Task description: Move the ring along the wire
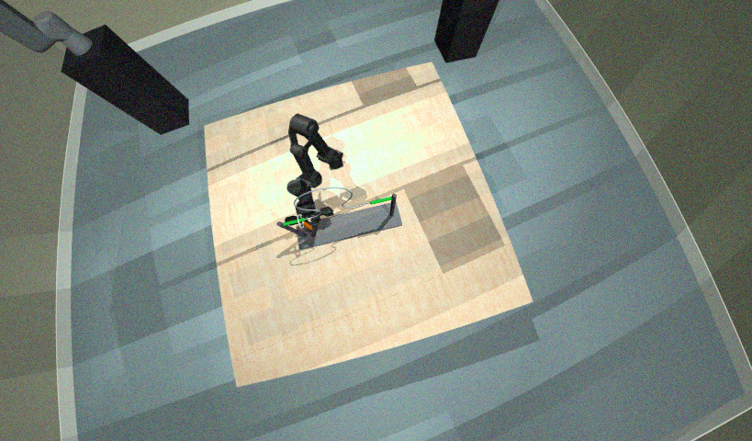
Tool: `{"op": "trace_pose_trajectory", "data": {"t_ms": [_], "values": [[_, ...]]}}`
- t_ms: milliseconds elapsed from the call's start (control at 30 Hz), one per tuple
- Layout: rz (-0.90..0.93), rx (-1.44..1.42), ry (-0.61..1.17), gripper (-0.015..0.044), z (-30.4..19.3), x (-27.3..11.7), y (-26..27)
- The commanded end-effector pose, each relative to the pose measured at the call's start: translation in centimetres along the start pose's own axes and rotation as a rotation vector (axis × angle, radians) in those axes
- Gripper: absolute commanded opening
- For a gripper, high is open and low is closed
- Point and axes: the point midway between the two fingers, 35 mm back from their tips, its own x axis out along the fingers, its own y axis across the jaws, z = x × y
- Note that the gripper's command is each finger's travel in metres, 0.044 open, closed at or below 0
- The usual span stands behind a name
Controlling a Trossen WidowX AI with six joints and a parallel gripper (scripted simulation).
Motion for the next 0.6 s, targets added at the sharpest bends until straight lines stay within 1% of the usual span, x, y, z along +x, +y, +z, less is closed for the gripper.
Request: {"op": "trace_pose_trajectory", "data": {"t_ms": [0, 567], "values": [[0.0, 0.0, 0.0, -0.015, 0.0, 0.0, 0.0], [-0.005, 0.003, -0.001, -0.015, 1.4, -0.1, -0.2]]}}
